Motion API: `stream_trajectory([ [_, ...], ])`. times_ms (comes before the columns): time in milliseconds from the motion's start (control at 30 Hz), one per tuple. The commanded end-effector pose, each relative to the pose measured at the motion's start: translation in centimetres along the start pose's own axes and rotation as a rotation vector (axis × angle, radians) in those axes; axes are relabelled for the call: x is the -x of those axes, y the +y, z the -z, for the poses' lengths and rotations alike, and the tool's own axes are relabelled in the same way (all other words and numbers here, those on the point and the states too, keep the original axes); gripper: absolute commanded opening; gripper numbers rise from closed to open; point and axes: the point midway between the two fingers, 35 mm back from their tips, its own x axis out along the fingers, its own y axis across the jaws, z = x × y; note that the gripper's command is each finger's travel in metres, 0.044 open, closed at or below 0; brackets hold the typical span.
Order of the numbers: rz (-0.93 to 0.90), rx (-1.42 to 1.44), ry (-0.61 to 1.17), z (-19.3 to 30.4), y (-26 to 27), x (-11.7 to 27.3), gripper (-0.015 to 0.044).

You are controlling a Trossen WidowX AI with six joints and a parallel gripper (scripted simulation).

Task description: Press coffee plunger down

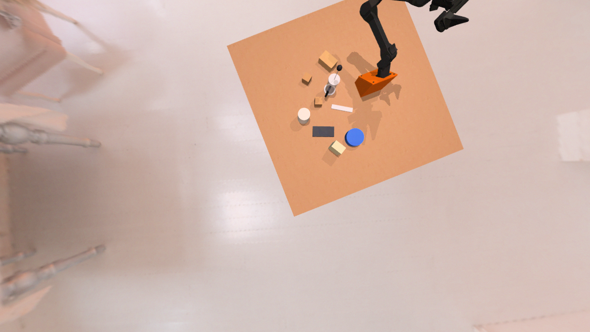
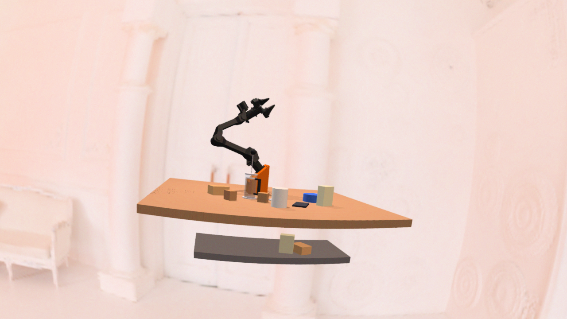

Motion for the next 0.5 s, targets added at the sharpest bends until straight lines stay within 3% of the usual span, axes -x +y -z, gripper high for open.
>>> stream_trajectory([
  [0, 0.277, 0.056, -0.046, -1.2, -6.4, -1.7, 0.044],
  [233, 0.79, 0.172, -0.109, -4.1, -18.0, -0.5, 0.044],
  [467, 1.331, 0.312, -0.125, -7.4, -27.5, 5.6, 0.044],
])
